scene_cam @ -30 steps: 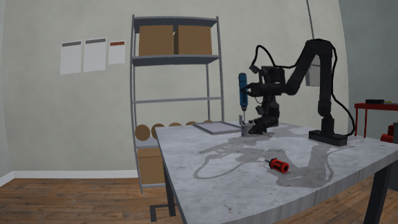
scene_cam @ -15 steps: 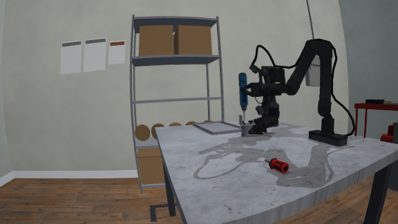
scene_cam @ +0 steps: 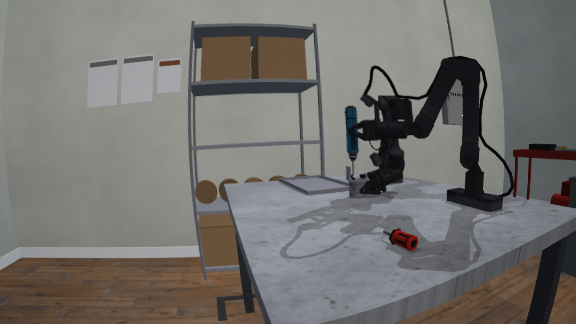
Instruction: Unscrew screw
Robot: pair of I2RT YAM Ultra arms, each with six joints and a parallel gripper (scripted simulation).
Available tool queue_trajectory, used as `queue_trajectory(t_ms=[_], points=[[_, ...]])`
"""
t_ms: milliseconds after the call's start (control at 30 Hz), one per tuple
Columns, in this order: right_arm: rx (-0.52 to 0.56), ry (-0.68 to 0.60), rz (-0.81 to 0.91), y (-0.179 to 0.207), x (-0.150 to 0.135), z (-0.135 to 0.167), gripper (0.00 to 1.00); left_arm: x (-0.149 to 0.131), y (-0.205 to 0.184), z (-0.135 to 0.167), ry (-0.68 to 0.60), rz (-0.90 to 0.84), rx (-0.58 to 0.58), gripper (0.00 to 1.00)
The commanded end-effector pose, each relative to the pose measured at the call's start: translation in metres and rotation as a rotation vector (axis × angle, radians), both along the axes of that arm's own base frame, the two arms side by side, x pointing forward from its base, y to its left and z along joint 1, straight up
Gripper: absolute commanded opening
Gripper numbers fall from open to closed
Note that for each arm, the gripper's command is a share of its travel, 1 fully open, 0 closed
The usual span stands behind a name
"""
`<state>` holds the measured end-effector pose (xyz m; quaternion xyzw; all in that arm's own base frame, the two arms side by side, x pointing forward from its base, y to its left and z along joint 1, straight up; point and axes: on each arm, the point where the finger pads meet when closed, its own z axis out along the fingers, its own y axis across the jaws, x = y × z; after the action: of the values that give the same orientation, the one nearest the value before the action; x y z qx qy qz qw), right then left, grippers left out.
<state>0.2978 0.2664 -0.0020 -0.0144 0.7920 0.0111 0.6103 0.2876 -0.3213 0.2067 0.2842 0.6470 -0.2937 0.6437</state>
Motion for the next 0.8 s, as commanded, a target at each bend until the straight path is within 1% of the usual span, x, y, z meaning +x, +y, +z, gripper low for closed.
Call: queue_trajectory(t_ms=[0,200,333,433,600,667,767], points=[[0.010,-0.005,-0.002,0.001,0.001,0.003,0.59,0.001,0.000,0.035,-0.079,0.000,-0.091,0.42],[0.010,-0.005,-0.002,0.001,0.001,0.003,0.59,0.001,0.001,0.033,-0.077,0.000,-0.089,0.42],[0.010,-0.005,-0.002,0.001,0.001,0.003,0.59,0.000,0.002,0.020,-0.057,0.001,-0.067,0.42],[0.010,-0.005,-0.002,0.001,0.001,0.003,0.59,0.002,-0.001,0.034,-0.081,0.000,-0.094,0.42],[0.010,-0.005,-0.002,0.001,0.001,0.003,0.59,0.000,0.001,0.022,-0.063,0.000,-0.074,0.42],[0.010,-0.005,-0.002,0.001,0.001,0.003,0.59,-0.001,0.003,0.029,-0.076,0.000,-0.088,0.42],[0.010,-0.005,-0.002,0.001,0.001,0.003,0.59,-0.001,0.003,0.029,-0.076,0.000,-0.088,0.42]])
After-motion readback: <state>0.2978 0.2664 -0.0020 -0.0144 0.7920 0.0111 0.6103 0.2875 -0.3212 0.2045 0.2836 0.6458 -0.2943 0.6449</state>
